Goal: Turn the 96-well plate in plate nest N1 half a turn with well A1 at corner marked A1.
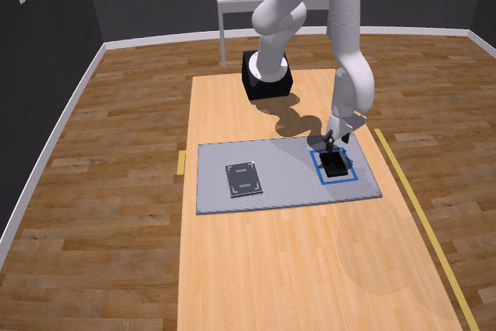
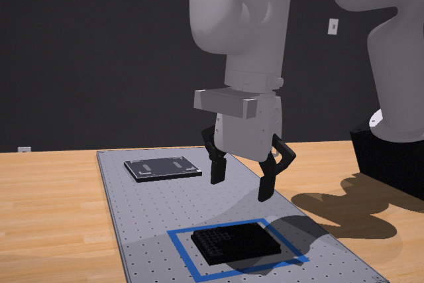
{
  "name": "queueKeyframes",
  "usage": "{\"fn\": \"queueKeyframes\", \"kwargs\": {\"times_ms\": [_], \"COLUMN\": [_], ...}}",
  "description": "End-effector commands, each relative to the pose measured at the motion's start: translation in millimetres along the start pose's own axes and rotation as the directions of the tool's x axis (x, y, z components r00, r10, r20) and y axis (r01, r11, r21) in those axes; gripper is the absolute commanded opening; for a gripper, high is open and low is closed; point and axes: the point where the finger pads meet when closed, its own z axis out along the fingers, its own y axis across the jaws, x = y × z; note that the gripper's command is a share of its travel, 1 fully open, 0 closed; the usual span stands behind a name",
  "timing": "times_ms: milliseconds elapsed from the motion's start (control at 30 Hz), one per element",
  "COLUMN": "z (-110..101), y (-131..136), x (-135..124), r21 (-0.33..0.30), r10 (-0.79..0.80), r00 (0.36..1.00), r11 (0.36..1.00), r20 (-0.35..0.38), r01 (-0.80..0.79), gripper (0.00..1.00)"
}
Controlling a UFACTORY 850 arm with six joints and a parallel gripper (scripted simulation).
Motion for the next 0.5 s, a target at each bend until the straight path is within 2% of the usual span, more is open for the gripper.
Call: {"fn": "queueKeyframes", "kwargs": {"times_ms": [0,167,333,400,467], "z": [-0.5,-0.5,-0.5,-0.5,-0.5], "y": [0.2,0.2,0.2,0.2,0.2], "x": [0.8,0.8,0.8,0.8,0.8], "r21": [0.008,0.011,0.014,0.014,0.015], "r10": [-0.143,-0.305,-0.459,-0.459,-0.517], "r00": [0.99,0.952,0.888,0.888,0.856], "r11": [0.99,0.952,0.888,0.888,0.856], "r20": [0.02,0.019,0.017,0.017,0.016], "r01": [0.143,0.305,0.459,0.459,0.517], "gripper": [1.0,1.0,1.0,1.0,1.0]}}
